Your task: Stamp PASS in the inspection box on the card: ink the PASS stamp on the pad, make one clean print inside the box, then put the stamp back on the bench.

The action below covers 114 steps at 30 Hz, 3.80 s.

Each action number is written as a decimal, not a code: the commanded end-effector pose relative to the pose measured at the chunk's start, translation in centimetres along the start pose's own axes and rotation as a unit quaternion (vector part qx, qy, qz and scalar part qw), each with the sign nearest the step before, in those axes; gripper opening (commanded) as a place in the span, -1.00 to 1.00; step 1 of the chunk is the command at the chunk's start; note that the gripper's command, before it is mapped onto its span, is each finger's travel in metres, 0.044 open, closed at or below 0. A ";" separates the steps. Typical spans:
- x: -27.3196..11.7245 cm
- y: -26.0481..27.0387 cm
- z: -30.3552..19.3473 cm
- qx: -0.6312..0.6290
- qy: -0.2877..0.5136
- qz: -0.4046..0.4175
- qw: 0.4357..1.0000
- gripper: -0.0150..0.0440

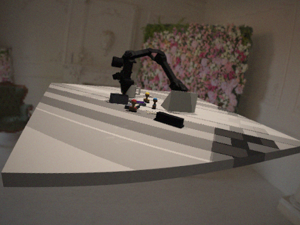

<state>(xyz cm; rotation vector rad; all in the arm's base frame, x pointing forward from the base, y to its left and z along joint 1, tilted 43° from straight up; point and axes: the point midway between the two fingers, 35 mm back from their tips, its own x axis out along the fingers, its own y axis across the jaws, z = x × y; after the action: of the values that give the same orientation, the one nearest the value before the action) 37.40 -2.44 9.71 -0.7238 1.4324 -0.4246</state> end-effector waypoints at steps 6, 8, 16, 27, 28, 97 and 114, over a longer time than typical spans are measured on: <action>1.9 -0.4 -0.6 0.005 0.023 -0.006 1.000 0.28; 1.9 -0.4 -0.6 0.005 0.023 -0.006 1.000 0.28; 1.9 -0.4 -0.6 0.005 0.023 -0.006 1.000 0.28; 1.9 -0.4 -0.6 0.005 0.023 -0.006 1.000 0.28; 1.9 -0.4 -0.6 0.005 0.023 -0.006 1.000 0.28; 1.9 -0.4 -0.6 0.005 0.023 -0.006 1.000 0.28; 0.0 0.0 0.0 0.000 -0.001 0.000 1.000 -0.06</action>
<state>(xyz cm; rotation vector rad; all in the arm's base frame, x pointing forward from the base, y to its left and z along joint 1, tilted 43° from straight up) 37.43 -2.08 9.87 -0.7244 1.4234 -0.4166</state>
